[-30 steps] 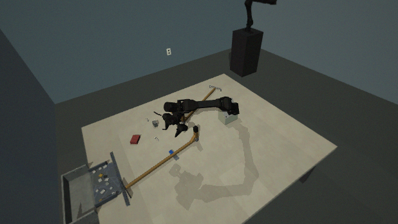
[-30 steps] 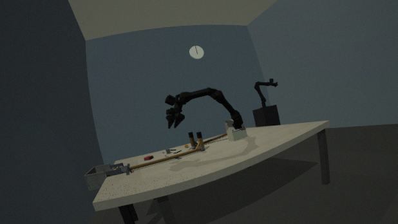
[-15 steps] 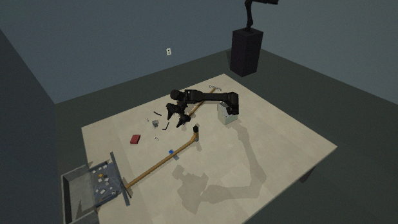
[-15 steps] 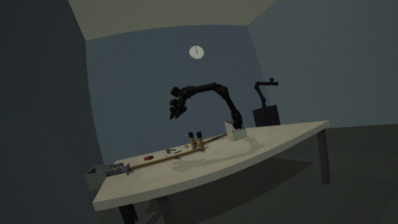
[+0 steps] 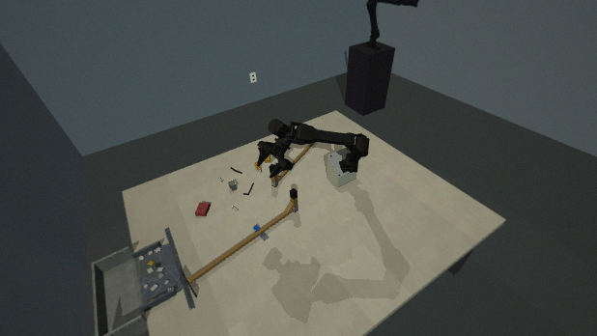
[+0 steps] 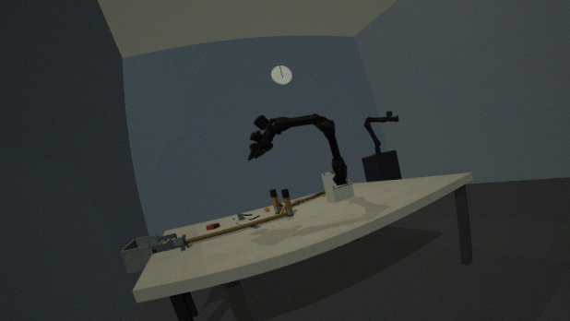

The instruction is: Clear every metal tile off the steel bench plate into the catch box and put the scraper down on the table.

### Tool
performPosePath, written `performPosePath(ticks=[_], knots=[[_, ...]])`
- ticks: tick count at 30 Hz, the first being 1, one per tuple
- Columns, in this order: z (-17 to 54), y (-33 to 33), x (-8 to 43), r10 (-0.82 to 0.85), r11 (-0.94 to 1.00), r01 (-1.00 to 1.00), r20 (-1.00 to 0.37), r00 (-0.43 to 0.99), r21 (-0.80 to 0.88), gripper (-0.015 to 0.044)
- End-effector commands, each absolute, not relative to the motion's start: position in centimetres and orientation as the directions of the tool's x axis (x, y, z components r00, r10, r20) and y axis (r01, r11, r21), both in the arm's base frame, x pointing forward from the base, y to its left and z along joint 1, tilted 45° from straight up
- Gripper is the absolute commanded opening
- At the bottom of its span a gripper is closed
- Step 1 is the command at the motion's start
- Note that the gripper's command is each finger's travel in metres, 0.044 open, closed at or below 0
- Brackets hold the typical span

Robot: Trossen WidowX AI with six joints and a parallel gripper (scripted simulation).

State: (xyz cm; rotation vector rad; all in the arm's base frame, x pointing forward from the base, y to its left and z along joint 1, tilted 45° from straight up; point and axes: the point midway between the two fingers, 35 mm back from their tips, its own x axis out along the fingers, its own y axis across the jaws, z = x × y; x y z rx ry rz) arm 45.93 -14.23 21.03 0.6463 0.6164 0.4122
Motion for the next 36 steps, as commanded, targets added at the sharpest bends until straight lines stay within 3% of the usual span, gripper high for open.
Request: performPosePath(ticks=[1, 36], knots=[[21.7, -15.1, 44.7, 0.512, 0.725, -0.151, -0.38, 0.771, 0.672, 0.044], [24.9, -19.8, 33.5, 0.289, 0.718, -0.041, -0.244, 0.926, 0.695, 0.044]])
